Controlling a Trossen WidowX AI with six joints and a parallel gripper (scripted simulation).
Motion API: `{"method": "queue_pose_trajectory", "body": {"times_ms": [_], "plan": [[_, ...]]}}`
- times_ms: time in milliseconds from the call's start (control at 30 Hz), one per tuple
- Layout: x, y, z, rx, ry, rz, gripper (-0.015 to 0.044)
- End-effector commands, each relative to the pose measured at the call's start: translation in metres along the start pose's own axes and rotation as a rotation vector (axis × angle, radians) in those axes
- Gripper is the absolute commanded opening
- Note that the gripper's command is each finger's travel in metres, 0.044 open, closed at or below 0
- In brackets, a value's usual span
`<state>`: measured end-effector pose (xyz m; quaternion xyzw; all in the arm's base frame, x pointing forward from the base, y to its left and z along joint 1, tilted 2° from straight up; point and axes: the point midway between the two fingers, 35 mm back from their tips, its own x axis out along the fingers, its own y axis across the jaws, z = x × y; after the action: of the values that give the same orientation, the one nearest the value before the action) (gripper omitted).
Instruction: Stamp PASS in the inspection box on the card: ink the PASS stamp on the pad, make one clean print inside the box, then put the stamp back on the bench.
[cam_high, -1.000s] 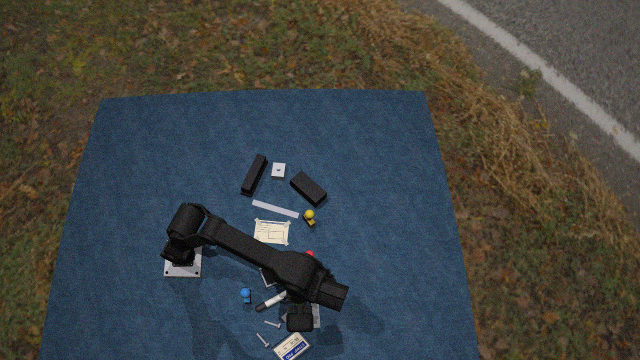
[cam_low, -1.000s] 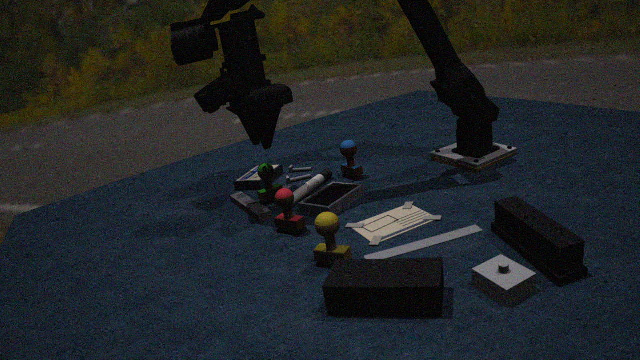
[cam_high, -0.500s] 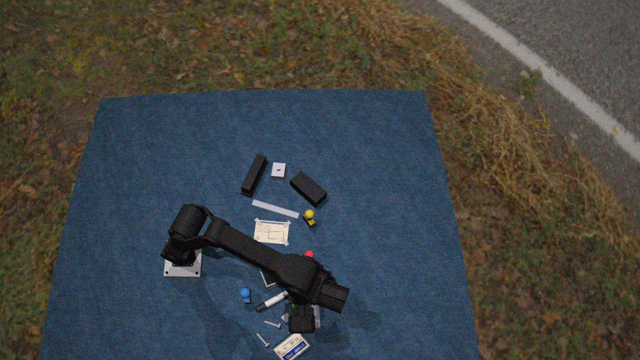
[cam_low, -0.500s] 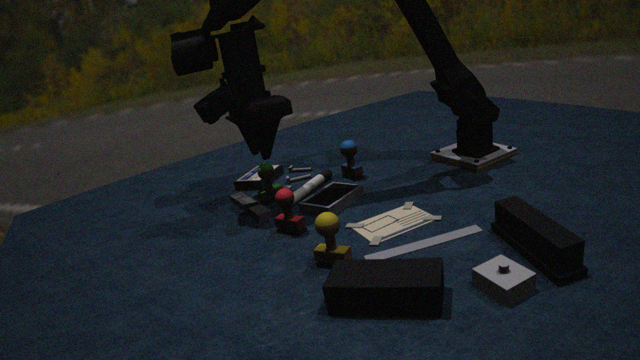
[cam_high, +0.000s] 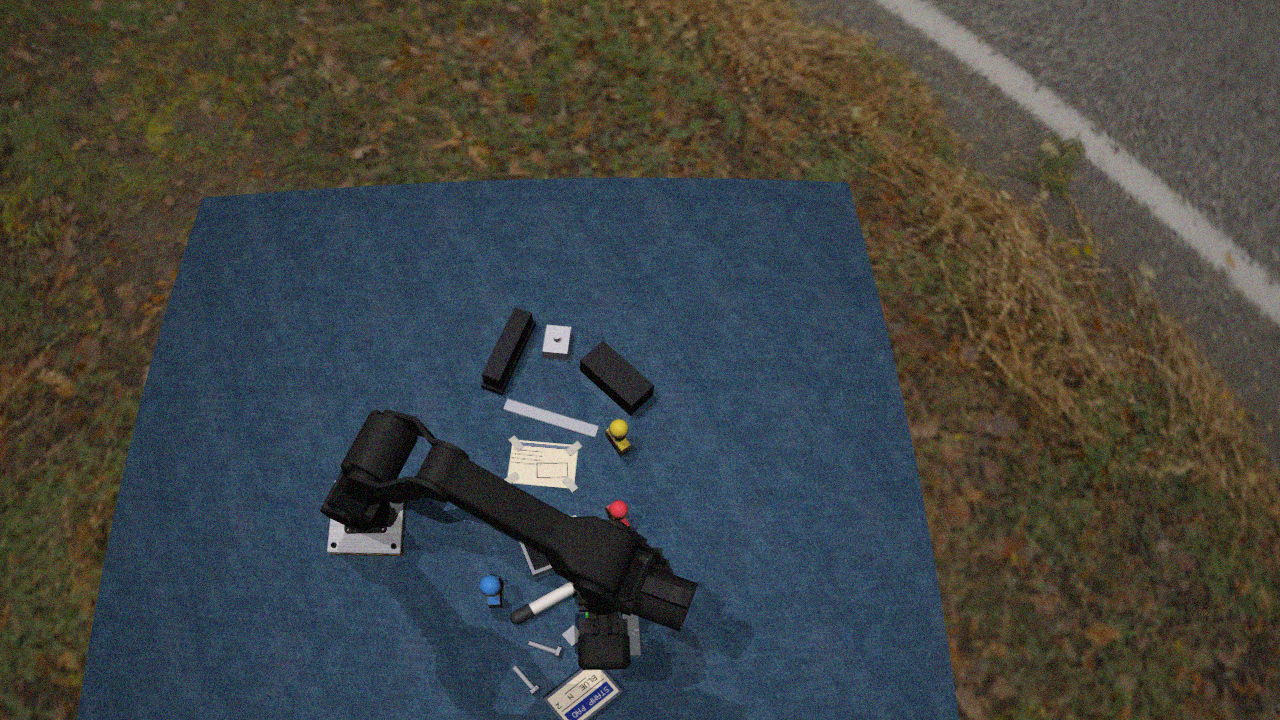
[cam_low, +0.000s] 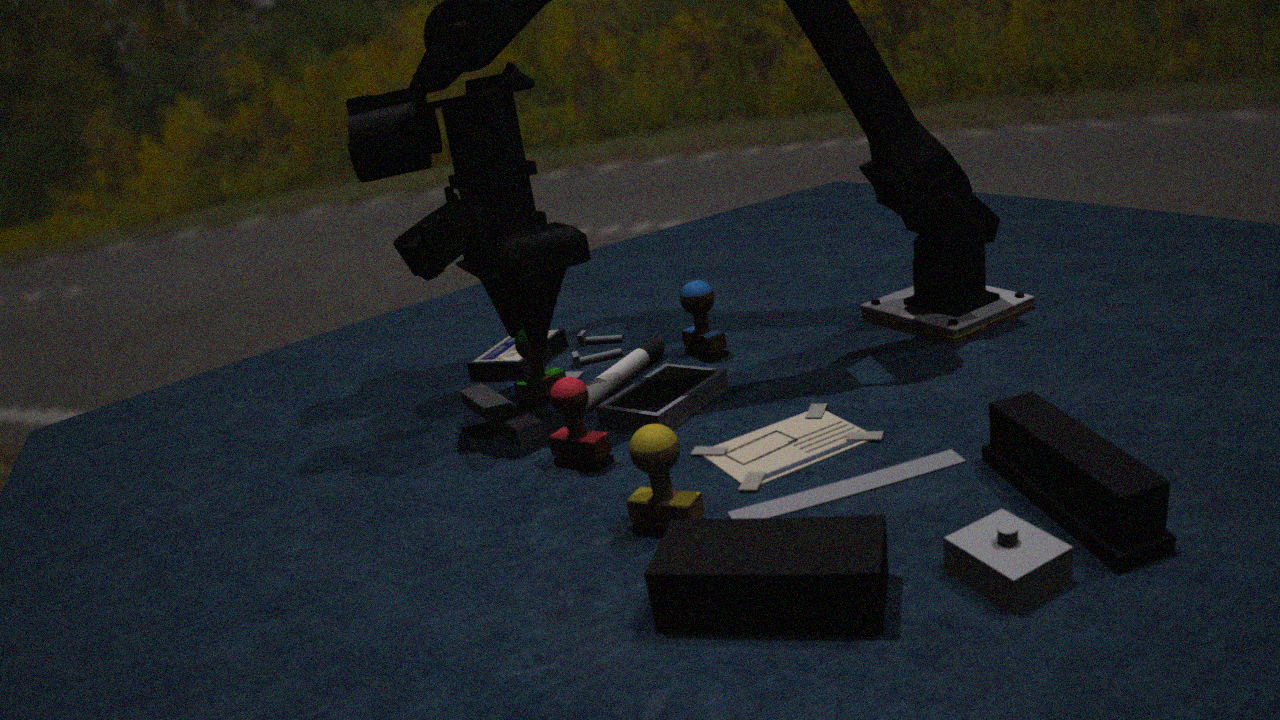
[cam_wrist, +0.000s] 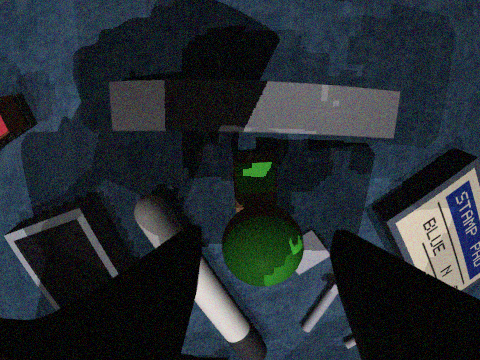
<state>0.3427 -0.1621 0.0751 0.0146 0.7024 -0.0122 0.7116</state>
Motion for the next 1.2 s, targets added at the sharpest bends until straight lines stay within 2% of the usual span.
{"method": "queue_pose_trajectory", "body": {"times_ms": [0, 667, 800, 1100, 1167], "plan": [[0.009, 0.001, -0.001, -0.005, 0.005, 0.007, 0.022], [0.033, 0.001, -0.003, -0.005, 0.005, 0.007, 0.022], [0.03, 0.001, -0.003, 0.0, 0.004, 0.002, 0.0115], [0.03, 0.001, -0.003, 0.0, 0.004, 0.002, 0.0055], [0.03, 0.001, -0.002, 0.0, 0.004, 0.002, 0.0002]]}}
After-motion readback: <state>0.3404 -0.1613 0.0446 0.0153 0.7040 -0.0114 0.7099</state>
